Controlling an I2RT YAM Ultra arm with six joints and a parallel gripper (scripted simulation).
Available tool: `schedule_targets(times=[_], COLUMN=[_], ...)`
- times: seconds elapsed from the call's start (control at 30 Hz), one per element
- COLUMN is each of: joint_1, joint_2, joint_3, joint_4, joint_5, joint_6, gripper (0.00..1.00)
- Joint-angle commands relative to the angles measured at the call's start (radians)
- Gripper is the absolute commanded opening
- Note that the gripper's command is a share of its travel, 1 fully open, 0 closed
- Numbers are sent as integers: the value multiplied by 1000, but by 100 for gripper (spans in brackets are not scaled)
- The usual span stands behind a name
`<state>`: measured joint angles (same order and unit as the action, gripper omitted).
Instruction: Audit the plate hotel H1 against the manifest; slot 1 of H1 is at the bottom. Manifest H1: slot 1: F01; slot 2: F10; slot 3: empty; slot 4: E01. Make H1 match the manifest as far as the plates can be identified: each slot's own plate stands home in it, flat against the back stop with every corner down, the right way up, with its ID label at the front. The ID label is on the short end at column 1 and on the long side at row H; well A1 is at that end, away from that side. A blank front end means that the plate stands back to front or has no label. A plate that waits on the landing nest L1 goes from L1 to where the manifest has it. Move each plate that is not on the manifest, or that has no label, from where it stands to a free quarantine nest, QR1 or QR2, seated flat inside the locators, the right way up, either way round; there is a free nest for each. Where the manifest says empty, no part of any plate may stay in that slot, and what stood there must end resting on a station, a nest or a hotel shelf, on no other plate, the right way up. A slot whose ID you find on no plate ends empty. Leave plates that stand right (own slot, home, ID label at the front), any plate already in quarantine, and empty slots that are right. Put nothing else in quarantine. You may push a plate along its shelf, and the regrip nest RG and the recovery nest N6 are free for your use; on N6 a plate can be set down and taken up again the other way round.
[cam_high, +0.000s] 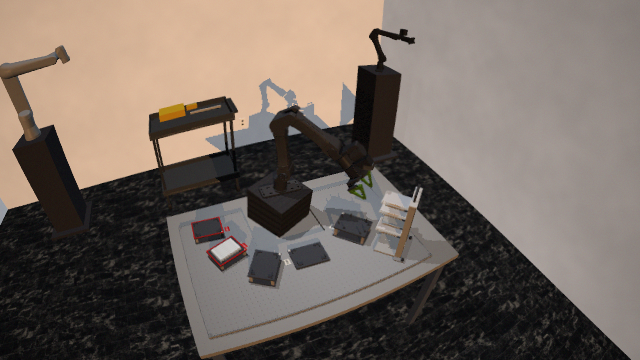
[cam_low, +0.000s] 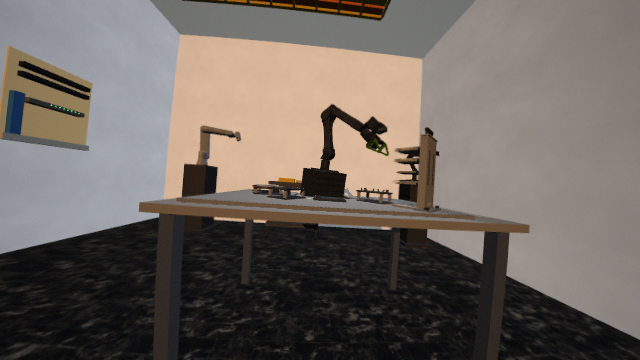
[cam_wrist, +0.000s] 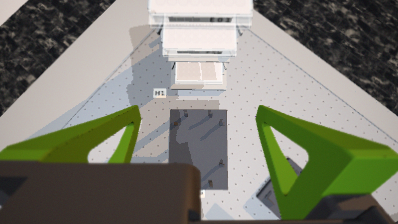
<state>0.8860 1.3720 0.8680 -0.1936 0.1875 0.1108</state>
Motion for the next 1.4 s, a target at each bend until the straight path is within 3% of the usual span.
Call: schedule_targets(times=[0.0,0.3,1.37], joint_1=[1,10,0], joint_2=[-22,-60,31], joint_3=[5,-29,-151], joint_4=[13,8,221], joint_5=[5,11,4], joint_6=[3,9,3], gripper=[100,100,100])
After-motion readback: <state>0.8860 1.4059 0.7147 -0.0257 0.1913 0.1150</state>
